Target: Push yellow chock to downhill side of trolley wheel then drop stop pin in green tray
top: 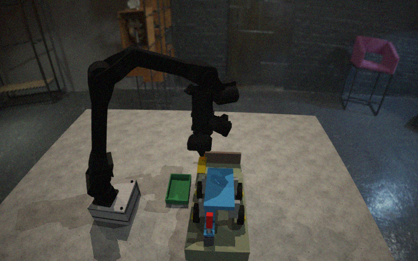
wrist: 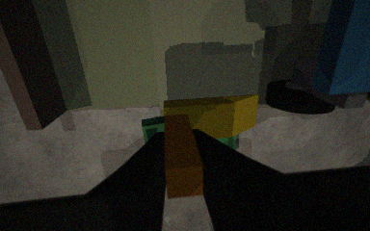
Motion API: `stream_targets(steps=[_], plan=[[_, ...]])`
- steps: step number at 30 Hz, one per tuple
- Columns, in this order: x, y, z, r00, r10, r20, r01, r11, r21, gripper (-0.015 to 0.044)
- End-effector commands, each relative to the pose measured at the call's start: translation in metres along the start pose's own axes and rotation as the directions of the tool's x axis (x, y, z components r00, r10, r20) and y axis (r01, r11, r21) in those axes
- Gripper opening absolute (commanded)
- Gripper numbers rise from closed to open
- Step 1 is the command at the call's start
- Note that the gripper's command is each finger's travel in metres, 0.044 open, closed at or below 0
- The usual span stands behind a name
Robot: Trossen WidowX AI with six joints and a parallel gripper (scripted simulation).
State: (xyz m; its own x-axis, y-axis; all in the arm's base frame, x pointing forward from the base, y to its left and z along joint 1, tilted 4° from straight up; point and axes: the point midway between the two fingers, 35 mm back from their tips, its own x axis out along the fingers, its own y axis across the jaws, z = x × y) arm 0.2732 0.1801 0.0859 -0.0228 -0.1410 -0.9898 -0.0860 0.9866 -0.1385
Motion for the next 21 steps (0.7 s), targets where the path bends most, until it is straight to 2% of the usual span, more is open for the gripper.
stream_targets(steps=[1, 15, 21], plan=[[0.01, -0.001, 0.0, 1.0, -0.004, 0.002, 0.004, 1.0, -0.005, 0.0], [0.045, -0.002, 0.001, 1.0, -0.005, 0.002, 0.005, 1.0, -0.005, 0.0], [0.046, -0.003, 0.001, 1.0, -0.005, 0.002, 0.005, 1.0, -0.005, 0.0]])
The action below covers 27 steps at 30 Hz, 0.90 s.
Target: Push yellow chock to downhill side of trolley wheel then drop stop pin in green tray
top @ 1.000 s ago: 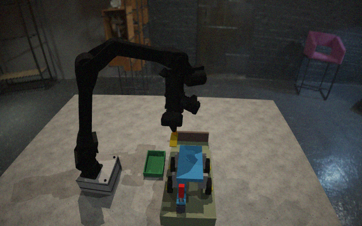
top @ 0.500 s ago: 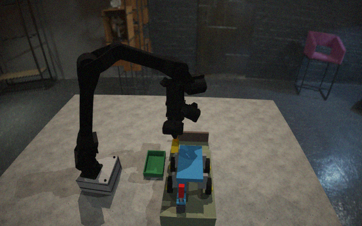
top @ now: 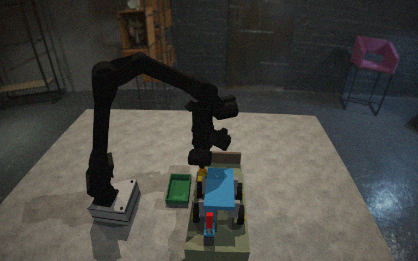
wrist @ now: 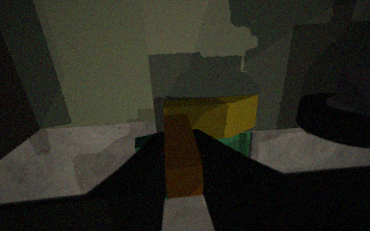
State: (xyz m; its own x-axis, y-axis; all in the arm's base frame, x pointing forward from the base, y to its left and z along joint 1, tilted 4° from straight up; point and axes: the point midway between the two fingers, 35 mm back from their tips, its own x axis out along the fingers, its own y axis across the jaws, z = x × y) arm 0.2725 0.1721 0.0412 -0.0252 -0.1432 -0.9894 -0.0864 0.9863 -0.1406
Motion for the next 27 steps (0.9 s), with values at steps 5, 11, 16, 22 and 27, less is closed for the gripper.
stream_targets(steps=[5, 11, 16, 22, 27], plan=[[0.0, -0.006, 0.0, 1.0, -0.003, 0.005, 0.003, 1.0, -0.005, 0.0], [0.0, -0.012, 0.0, 1.0, -0.004, 0.005, 0.004, 1.0, -0.005, 0.0], [0.001, -0.017, -0.001, 1.0, -0.004, 0.005, 0.004, 1.0, -0.005, 0.0], [0.001, -0.022, -0.001, 1.0, -0.004, 0.005, 0.004, 1.0, -0.005, 0.0], [0.001, -0.027, -0.001, 1.0, -0.005, 0.005, 0.005, 1.0, -0.005, 0.0]])
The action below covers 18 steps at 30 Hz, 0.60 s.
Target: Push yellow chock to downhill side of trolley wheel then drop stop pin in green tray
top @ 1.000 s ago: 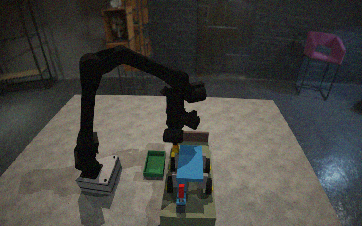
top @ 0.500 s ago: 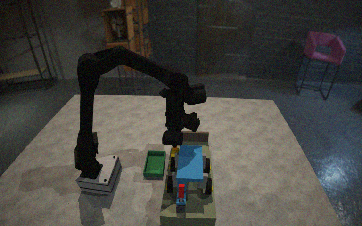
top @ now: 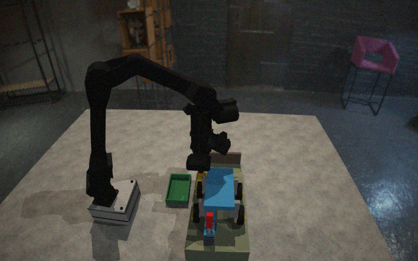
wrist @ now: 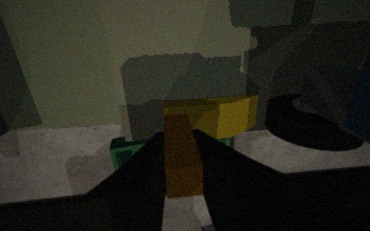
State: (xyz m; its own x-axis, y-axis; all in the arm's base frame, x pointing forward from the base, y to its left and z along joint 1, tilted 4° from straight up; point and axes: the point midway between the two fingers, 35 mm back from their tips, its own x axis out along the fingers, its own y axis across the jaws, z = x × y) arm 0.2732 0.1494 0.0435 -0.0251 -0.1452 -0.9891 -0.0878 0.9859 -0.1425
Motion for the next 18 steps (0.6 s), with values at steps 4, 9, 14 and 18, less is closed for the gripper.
stream_targets(steps=[4, 9, 14, 18], plan=[[0.0, -0.008, 0.0, 1.0, -0.003, 0.005, 0.003, 1.0, -0.004, 0.0], [0.0, -0.013, 0.0, 1.0, -0.004, 0.005, 0.004, 1.0, -0.003, 0.0], [0.0, -0.012, 0.0, 1.0, 0.0, 0.001, 0.0, 1.0, 0.0, 0.0], [0.0, -0.012, 0.0, 1.0, 0.0, 0.001, 0.0, 1.0, 0.0, 0.0]])
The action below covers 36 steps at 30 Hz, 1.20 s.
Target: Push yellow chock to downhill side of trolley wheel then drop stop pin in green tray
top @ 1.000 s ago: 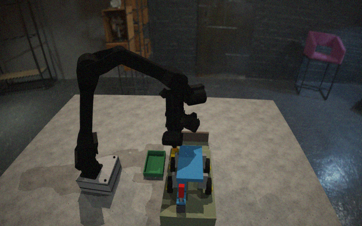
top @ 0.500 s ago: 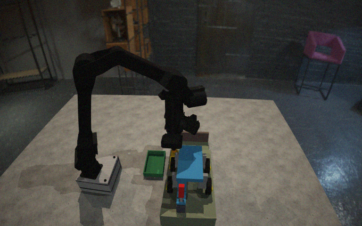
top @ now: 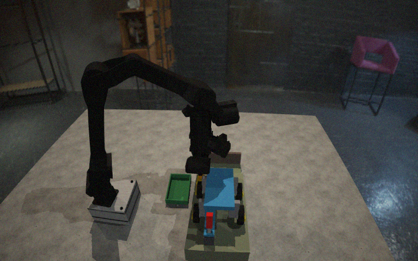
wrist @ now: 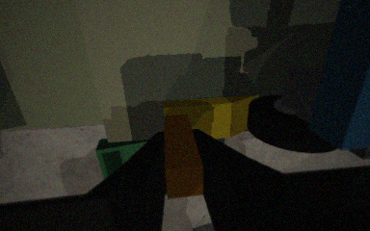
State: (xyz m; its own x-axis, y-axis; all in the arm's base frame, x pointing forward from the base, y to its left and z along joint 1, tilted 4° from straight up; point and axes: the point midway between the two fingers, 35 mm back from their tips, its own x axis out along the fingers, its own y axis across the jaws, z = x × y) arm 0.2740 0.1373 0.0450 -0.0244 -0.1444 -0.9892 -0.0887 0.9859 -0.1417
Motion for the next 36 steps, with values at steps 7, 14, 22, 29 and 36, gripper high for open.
stream_targets(steps=[7, 14, 22, 29, 36], plan=[[0.0, 0.0, 0.0, 1.0, 0.0, 0.0, 0.0, 1.0, 0.001, 0.0079], [-0.001, 0.0, 0.0, 1.0, -0.001, 0.0, 0.001, 1.0, 0.001, 0.019], [-0.028, 0.0, -0.002, 1.0, -0.004, 0.004, 0.004, 1.0, -0.003, 0.019], [-0.049, 0.001, -0.002, 1.0, -0.004, 0.004, 0.004, 1.0, -0.003, 0.019], [-0.053, 0.001, -0.002, 1.0, -0.003, -0.001, 0.003, 1.0, -0.008, 0.0242]])
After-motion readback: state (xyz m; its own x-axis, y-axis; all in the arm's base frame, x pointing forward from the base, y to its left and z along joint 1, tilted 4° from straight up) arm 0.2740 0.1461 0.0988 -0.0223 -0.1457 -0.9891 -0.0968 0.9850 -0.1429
